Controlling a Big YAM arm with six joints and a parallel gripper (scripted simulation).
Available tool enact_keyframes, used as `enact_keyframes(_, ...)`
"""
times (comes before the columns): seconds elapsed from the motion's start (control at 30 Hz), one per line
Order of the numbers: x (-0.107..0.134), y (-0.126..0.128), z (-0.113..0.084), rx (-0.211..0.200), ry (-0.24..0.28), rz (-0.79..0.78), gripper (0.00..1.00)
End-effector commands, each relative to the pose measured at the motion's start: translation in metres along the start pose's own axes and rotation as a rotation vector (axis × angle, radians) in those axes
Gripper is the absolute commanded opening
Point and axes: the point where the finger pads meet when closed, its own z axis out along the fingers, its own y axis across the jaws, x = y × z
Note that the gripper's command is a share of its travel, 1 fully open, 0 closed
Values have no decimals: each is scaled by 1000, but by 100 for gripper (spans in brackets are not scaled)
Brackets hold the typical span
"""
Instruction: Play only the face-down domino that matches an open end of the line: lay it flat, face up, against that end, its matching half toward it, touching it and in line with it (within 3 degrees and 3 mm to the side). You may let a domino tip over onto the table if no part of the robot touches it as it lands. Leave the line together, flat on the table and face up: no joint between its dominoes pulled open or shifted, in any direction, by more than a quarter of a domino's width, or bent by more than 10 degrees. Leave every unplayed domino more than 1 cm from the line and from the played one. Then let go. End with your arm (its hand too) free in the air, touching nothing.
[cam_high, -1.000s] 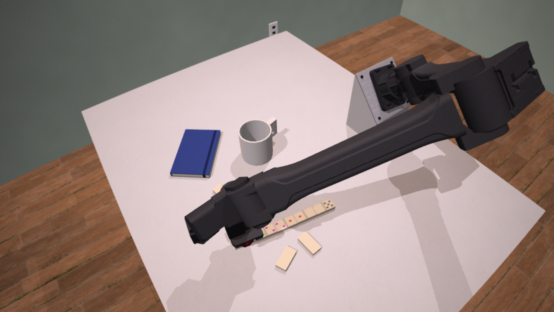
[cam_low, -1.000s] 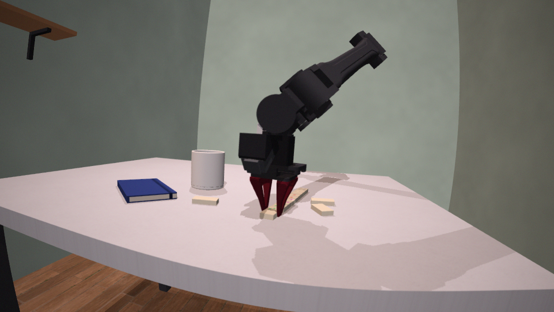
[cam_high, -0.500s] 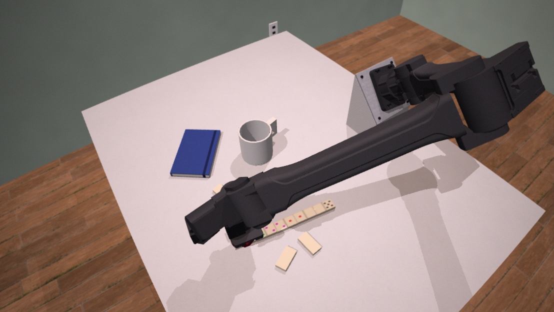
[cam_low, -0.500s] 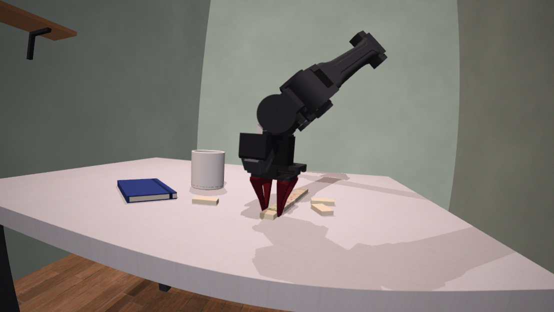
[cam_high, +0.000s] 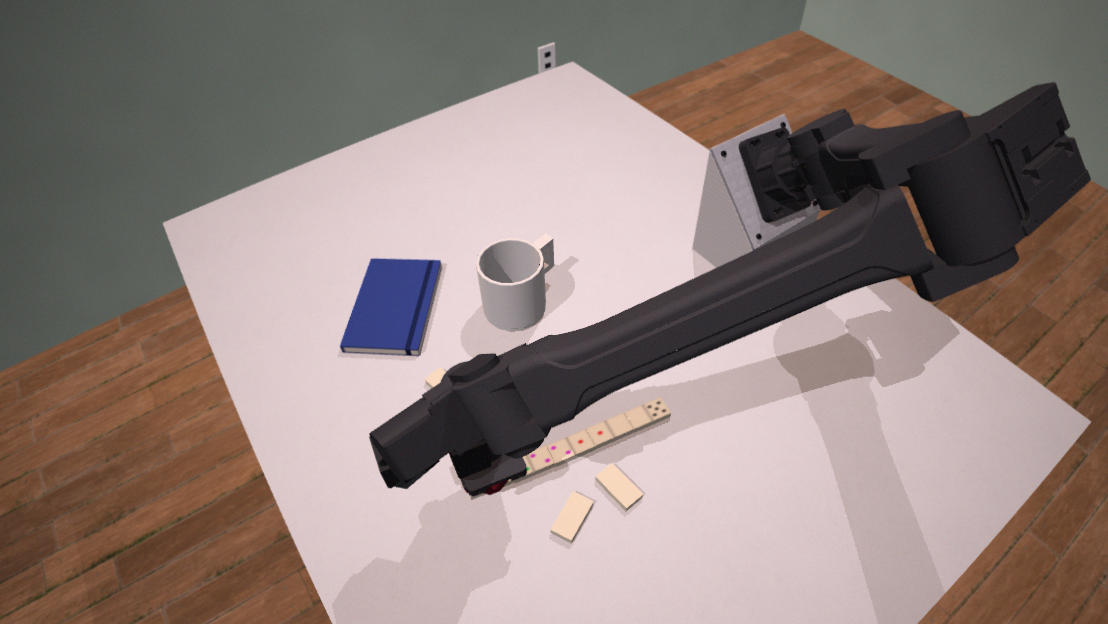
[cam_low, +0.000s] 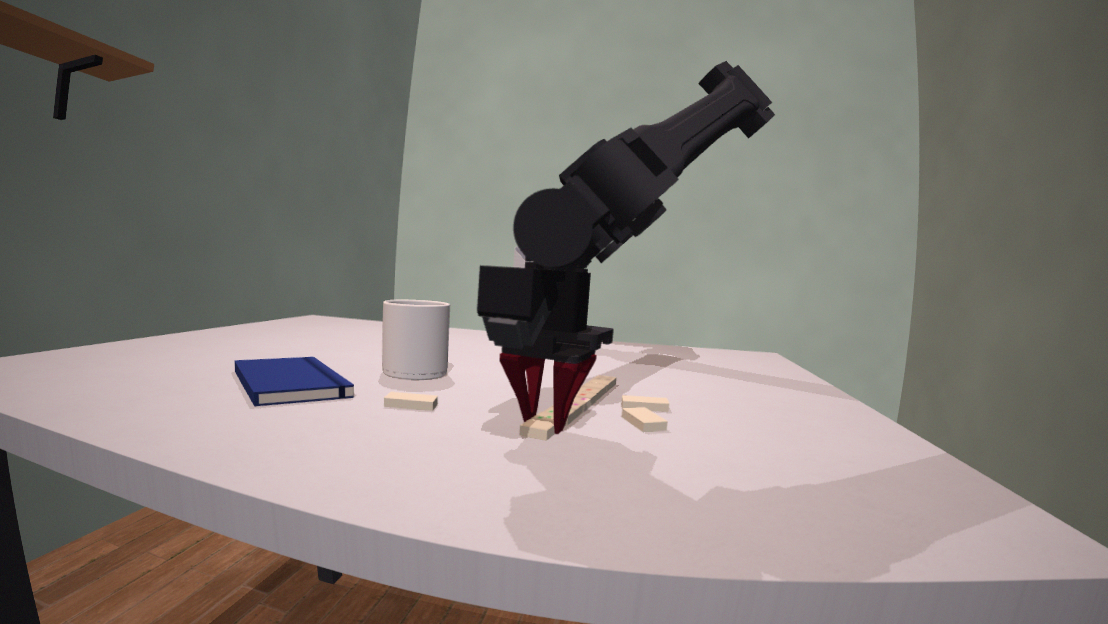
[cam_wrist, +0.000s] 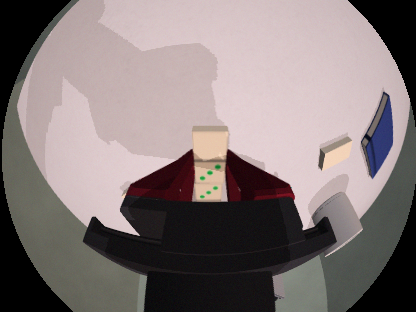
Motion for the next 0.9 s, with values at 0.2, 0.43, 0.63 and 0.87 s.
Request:
enact_keyframes(0.2, -3, 3, -4, -2, -9, -4, 22)
enact_keyframes(0.43, -4, 14, -4, 0, -9, -19, 22)
enact_keyframes(0.63, -5, 17, -4, 1, -9, -23, 22)
enact_keyframes(0.87, -3, 8, -4, -1, -9, -11, 22)
